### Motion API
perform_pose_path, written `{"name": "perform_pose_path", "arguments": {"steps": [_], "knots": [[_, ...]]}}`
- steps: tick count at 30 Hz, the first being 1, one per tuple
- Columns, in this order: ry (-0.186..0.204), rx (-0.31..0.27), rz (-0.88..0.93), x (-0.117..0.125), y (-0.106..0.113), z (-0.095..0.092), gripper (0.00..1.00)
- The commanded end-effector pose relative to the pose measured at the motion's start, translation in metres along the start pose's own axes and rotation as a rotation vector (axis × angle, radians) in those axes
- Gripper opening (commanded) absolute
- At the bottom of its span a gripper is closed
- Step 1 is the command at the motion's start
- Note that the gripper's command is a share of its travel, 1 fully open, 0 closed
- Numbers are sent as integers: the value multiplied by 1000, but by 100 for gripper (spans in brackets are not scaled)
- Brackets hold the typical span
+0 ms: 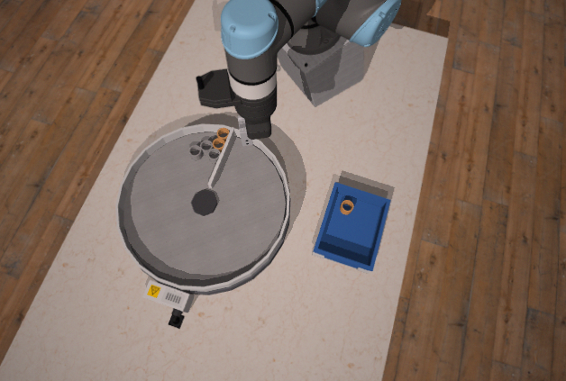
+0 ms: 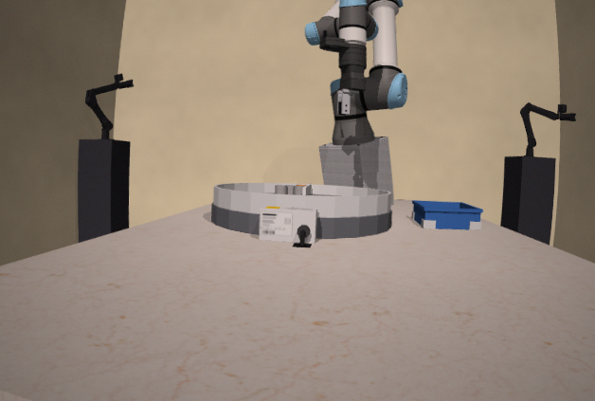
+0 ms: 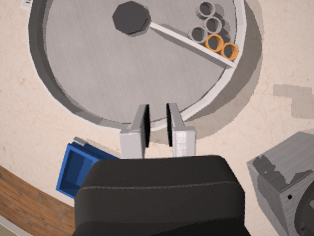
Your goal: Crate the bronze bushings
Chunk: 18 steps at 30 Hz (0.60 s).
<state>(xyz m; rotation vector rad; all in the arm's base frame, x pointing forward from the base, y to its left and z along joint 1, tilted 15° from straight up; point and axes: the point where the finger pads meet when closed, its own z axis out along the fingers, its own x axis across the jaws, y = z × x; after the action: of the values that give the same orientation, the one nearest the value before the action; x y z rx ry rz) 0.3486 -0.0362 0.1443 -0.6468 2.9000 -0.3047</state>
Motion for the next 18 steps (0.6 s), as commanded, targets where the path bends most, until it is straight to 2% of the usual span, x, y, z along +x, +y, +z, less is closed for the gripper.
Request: {"name": "perform_pose_path", "arguments": {"steps": [1,9,14,18], "knots": [[-1,4,75,5,-4,6,40],[-1,4,75,5,-4,6,40],[-1,3,312,22,-13,25,40],[-1,3,312,22,-13,25,40]]}}
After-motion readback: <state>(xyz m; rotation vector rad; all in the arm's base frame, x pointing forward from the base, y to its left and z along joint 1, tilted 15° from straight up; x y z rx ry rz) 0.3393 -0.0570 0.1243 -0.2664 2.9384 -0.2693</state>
